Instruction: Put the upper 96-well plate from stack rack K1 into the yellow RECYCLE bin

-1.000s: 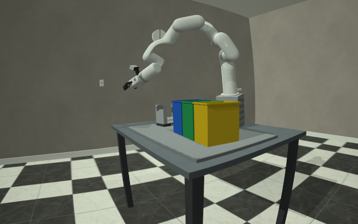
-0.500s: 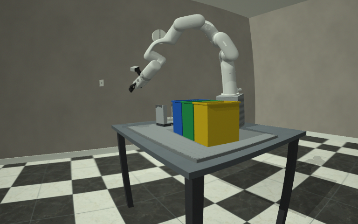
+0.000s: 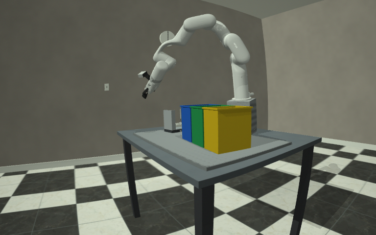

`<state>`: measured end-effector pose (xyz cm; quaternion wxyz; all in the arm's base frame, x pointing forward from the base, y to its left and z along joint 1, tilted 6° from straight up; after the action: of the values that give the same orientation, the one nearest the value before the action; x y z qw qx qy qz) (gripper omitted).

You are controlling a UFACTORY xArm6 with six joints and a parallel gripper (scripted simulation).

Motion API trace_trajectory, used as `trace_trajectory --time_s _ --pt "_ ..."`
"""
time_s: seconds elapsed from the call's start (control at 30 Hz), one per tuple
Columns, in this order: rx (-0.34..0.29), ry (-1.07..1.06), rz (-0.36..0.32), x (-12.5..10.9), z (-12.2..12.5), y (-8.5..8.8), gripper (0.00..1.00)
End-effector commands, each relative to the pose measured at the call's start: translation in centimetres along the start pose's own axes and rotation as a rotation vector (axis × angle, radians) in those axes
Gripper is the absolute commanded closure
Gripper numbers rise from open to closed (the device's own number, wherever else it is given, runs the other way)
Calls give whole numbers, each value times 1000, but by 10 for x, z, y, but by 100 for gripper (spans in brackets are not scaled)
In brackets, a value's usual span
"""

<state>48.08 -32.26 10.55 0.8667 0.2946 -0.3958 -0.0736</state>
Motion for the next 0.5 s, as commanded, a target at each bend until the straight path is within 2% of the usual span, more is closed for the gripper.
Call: trace_trajectory --time_s 0.0,0.07,0.2,0.33,0.4,0.47 --pt "-7 72 -77 -9 12 -2 0" --pt "-4 115 -118 -15 18 -2 0" --pt "4 158 -159 -22 23 -3 0" --pt "29 241 -238 -34 33 -3 0" --pt "29 241 -238 -34 33 -3 0" --pt "46 281 -275 -40 38 -3 0"
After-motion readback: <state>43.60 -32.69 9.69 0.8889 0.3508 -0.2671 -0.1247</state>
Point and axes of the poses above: the point where the finger pads meet when closed, its own y axis back along the fingers, its own z axis across the jaws, x = y × z, the point moved 3 cm from there along y, back along the fingers, and after that the axes turned 10 degrees about y, right-handed, at the moved point
